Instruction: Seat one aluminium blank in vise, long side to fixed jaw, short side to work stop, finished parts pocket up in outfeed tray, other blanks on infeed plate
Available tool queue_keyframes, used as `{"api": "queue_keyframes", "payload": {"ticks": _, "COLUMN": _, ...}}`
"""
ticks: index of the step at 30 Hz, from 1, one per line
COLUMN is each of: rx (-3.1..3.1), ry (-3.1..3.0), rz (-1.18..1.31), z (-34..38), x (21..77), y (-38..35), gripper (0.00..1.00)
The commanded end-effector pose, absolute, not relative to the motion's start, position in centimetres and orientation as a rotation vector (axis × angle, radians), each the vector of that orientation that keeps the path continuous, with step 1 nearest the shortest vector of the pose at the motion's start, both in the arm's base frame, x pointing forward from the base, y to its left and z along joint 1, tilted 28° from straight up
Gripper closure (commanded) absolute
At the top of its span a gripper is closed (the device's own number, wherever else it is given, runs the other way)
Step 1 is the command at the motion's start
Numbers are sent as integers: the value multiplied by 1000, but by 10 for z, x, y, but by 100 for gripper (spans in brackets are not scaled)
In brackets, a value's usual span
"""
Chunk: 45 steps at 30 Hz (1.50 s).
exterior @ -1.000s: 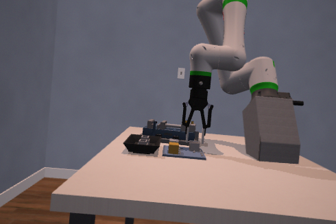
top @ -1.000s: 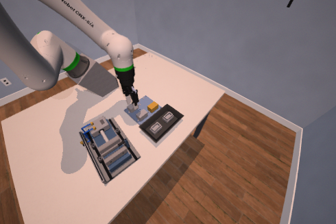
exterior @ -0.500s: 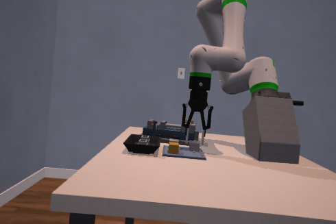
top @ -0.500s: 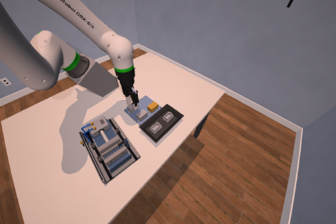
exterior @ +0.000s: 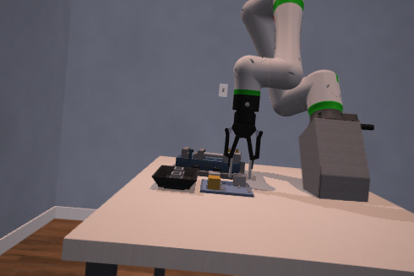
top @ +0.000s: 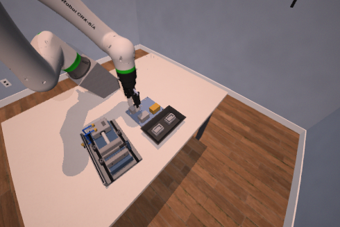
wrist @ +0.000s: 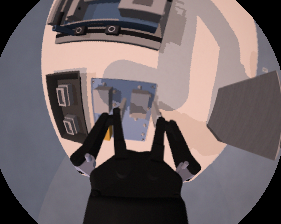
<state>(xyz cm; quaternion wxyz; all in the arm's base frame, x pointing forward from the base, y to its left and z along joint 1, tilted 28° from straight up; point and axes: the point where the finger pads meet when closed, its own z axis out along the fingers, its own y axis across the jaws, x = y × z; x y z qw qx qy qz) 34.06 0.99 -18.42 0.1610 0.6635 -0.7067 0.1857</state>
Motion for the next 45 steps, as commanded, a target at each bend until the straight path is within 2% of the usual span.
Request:
{"api": "queue_keyframes", "payload": {"ticks": 1, "rx": 1895, "ry": -2018, "rz": 530, "z": -184, "x": 341, "y": 10, "gripper": 60}}
{"api": "queue_keyframes", "payload": {"ticks": 34, "rx": 1895, "ry": -2018, "rz": 530, "z": -184, "x": 341, "y": 10, "gripper": 60}}
{"api": "queue_keyframes", "payload": {"ticks": 35, "rx": 1895, "ry": -2018, "rz": 530, "z": -184, "x": 341, "y": 10, "gripper": 100}}
{"api": "queue_keyframes", "payload": {"ticks": 45, "rx": 1895, "ry": -2018, "rz": 530, "z": -184, "x": 341, "y": 10, "gripper": 100}}
